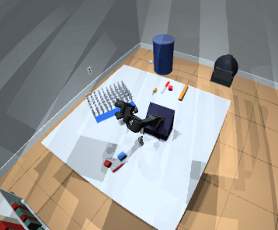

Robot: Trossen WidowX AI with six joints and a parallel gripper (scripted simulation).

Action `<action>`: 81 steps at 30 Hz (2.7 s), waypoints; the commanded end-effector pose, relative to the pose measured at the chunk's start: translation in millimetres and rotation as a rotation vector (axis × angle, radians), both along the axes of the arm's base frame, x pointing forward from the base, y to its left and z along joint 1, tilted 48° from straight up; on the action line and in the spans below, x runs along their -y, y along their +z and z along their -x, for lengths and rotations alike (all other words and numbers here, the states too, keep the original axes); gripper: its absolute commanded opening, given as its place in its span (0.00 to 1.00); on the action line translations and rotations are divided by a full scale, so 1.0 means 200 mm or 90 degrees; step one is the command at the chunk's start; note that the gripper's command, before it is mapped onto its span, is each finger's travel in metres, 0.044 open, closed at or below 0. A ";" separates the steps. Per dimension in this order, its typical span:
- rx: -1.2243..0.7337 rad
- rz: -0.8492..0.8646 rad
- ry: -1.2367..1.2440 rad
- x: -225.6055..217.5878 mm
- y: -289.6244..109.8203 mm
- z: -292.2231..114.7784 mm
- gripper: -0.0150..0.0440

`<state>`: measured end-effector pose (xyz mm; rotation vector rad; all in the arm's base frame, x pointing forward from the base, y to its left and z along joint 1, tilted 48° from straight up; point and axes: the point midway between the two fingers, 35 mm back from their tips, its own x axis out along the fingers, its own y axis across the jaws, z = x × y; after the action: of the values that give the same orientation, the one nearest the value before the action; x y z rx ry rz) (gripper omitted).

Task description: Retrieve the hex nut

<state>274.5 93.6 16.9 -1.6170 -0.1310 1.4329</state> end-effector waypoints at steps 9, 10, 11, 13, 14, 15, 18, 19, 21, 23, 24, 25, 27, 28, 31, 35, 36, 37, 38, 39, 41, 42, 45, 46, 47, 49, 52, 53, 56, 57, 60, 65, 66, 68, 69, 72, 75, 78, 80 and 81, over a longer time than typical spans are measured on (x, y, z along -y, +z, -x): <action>0.003 -0.014 -0.012 -0.20 -0.15 0.10 0.25; 0.003 -0.015 -0.013 -0.21 -0.16 0.10 0.25; 0.003 -0.016 -0.013 -0.21 -0.16 0.11 0.25; 0.003 -0.016 -0.013 -0.21 -0.16 0.11 0.25; 0.003 -0.016 -0.013 -0.21 -0.16 0.11 0.25; 0.003 -0.016 -0.013 -0.21 -0.16 0.10 0.25; 0.003 -0.016 -0.013 -0.21 -0.17 0.10 0.25; 0.003 -0.016 -0.013 -0.21 -0.17 0.09 0.25; 0.003 -0.016 -0.013 -0.21 -0.17 0.09 0.25; 0.004 -0.016 -0.013 -0.21 -0.17 0.09 0.25; 0.004 -0.016 -0.013 -0.21 -0.17 0.08 0.25; 0.004 -0.016 -0.013 -0.21 -0.17 0.08 0.25; 0.004 -0.016 -0.013 -0.21 -0.17 0.08 0.25; 0.004 -0.016 -0.012 -0.20 -0.17 0.07 0.25; 0.004 -0.016 -0.012 -0.20 -0.18 0.07 0.25; 0.005 -0.016 -0.012 -0.20 -0.18 0.05 0.25; 0.005 -0.016 -0.012 -0.20 -0.18 0.05 0.25; 0.005 -0.016 -0.011 -0.20 -0.18 0.05 0.25; 0.005 -0.016 -0.011 -0.20 -0.18 0.05 0.25; 0.005 -0.016 -0.011 -0.20 -0.18 0.04 0.25; 0.006 -0.016 -0.011 -0.20 -0.19 0.04 0.25; 0.006 -0.016 -0.011 -0.20 -0.19 0.04 0.25; 0.006 -0.016 -0.011 -0.20 -0.19 0.03 0.25; 0.006 -0.016 -0.011 -0.20 -0.19 0.03 0.25; 0.006 -0.016 -0.011 -0.20 -0.19 0.02 0.25; 0.006 -0.016 -0.011 -0.20 -0.19 0.02 0.25; 0.007 -0.016 -0.010 -0.19 -0.20 0.01 0.25; 0.007 -0.016 -0.010 -0.19 -0.20 0.01 0.25; 0.007 -0.016 -0.010 -0.19 -0.20 0.00 0.25; 0.007 -0.016 -0.010 -0.19 -0.20 0.00 0.25; 0.007 -0.016 -0.010 -0.19 -0.20 -0.01 0.25; 0.007 -0.016 -0.010 -0.19 -0.21 -0.02 0.25; 0.007 -0.016 -0.010 -0.19 -0.21 -0.02 0.25; 0.008 -0.016 -0.010 -0.18 -0.21 -0.03 0.25; 0.008 -0.016 -0.010 -0.18 -0.21 -0.03 0.25; 0.008 -0.016 -0.010 -0.18 -0.22 -0.04 0.25; 0.008 -0.015 -0.010 -0.18 -0.22 -0.05 0.25; 0.008 -0.015 -0.010 -0.18 -0.22 -0.06 0.25; 0.008 -0.015 -0.010 -0.18 -0.23 -0.06 0.25; 0.008 -0.015 -0.010 -0.18 -0.23 -0.06 0.25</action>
<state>282.6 129.1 -29.9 -1.5973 -0.1317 1.4129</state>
